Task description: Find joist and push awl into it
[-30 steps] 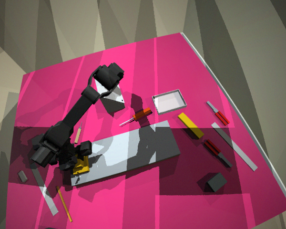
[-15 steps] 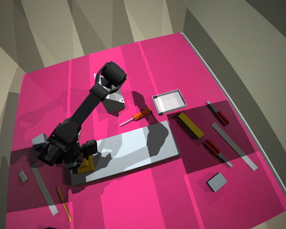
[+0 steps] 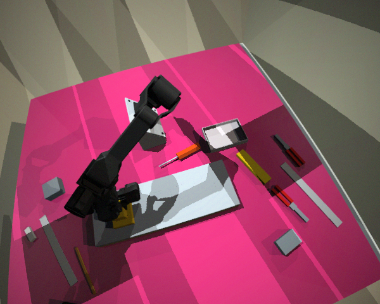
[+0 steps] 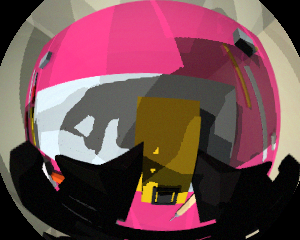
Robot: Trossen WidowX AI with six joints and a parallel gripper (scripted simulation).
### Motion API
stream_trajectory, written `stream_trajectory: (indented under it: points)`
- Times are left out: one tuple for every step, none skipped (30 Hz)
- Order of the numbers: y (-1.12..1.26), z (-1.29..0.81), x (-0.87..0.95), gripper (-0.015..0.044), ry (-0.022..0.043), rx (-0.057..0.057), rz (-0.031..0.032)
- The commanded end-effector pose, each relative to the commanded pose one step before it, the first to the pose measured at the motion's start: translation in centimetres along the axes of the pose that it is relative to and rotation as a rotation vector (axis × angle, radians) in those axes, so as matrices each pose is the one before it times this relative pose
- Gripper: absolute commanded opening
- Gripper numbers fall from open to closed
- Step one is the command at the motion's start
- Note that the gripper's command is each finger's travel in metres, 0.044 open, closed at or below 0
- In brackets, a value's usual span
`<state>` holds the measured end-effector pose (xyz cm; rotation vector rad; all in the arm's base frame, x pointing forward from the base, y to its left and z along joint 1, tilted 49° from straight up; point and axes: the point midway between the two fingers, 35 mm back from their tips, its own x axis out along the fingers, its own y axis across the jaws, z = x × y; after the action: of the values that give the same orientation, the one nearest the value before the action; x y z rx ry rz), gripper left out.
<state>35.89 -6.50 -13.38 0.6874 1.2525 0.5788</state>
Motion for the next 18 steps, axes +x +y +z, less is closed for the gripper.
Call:
stream_trajectory:
  points:
    - [1.19,0.063,0.085,0.0,-0.00191,-0.0006,0.00965]
    - [0.235,-0.001,0.003,0.0,0.00004,0.0001,0.00011]
    - [0.235,-0.001,0.003,0.0,0.00004,0.0001,0.00011]
    - [0.235,-0.001,0.003,0.0,0.00004,0.0001,0.00011]
    - [0.235,-0.001,0.003,0.0,0.00004,0.0001,0.00011]
    - [0.235,-0.001,0.003,0.0,0.00004,0.0001,0.00011]
    - [0.235,-0.001,0.003,0.0,0.00004,0.0001,0.00011]
    - [0.235,-0.001,0.003,0.0,0.00004,0.0001,0.00011]
    - [0.235,-0.001,0.003,0.0,0.00004,0.0001,0.00011]
    - [0.235,-0.001,0.003,0.0,0.00004,0.0001,0.00011]
    - [0.235,-0.001,0.003,0.0,0.00004,0.0001,0.00011]
    - [0.235,-0.001,0.003,0.0,0.00004,0.0001,0.00011]
    - [0.235,-0.001,0.003,0.0,0.00004,0.0001,0.00011]
    - [0.235,-0.001,0.003,0.0,0.00004,0.0001,0.00011]
    - [0.235,-0.001,0.003,0.0,0.00004,0.0001,0.0001]
    - [0.235,-0.001,0.003,0.0,0.00004,0.0001,0.0001]
    - [0.235,-0.001,0.003,0.0,0.00004,0.0001,0.0001]
    - [0.235,-0.001,0.002,0.0,0.00003,0.0001,0.0001]
